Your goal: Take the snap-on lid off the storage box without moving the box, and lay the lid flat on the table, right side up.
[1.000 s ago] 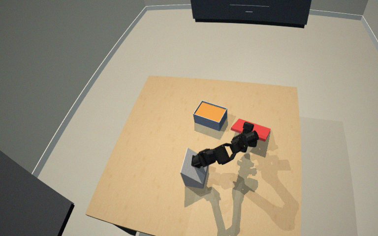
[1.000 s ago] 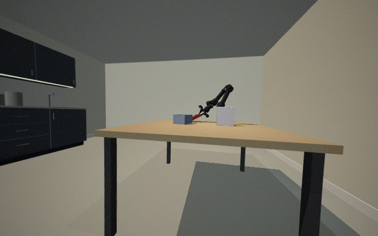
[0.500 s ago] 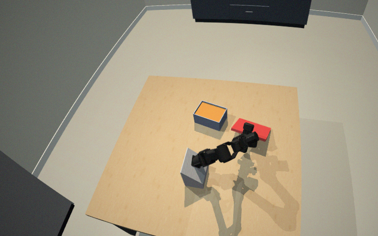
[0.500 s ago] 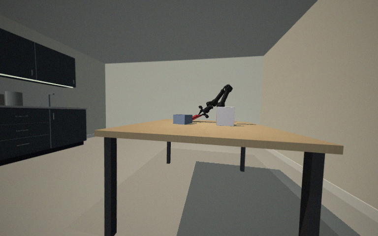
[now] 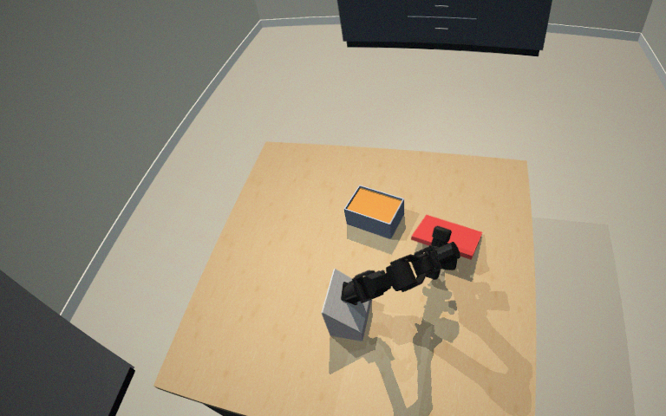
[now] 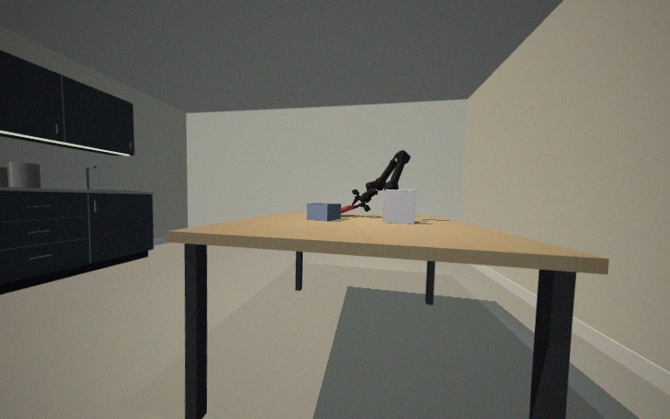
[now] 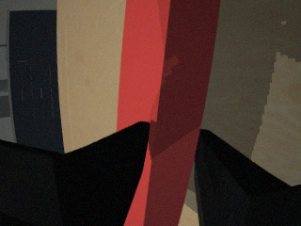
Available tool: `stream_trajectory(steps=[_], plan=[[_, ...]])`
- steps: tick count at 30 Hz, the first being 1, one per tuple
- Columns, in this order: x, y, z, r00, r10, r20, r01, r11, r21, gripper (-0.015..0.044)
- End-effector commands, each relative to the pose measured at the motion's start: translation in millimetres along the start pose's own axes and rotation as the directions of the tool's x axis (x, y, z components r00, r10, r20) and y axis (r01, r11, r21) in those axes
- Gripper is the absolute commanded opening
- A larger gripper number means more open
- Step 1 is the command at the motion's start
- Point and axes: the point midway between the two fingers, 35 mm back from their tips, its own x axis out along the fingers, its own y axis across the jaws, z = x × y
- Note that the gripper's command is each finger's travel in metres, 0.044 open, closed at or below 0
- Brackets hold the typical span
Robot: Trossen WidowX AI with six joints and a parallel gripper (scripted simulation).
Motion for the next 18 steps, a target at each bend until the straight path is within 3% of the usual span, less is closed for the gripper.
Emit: stream_trajectory(steps=[1,7,18], plan=[[5,-12,-3,1.000,-0.030,-0.007,0.030,1.000,0.003,0.0000],[8,-16,-3,1.000,-0.030,-0.007,0.030,1.000,0.003,0.0000],[3,-4,1,1.000,-0.030,-0.007,0.030,1.000,0.003,0.0275]])
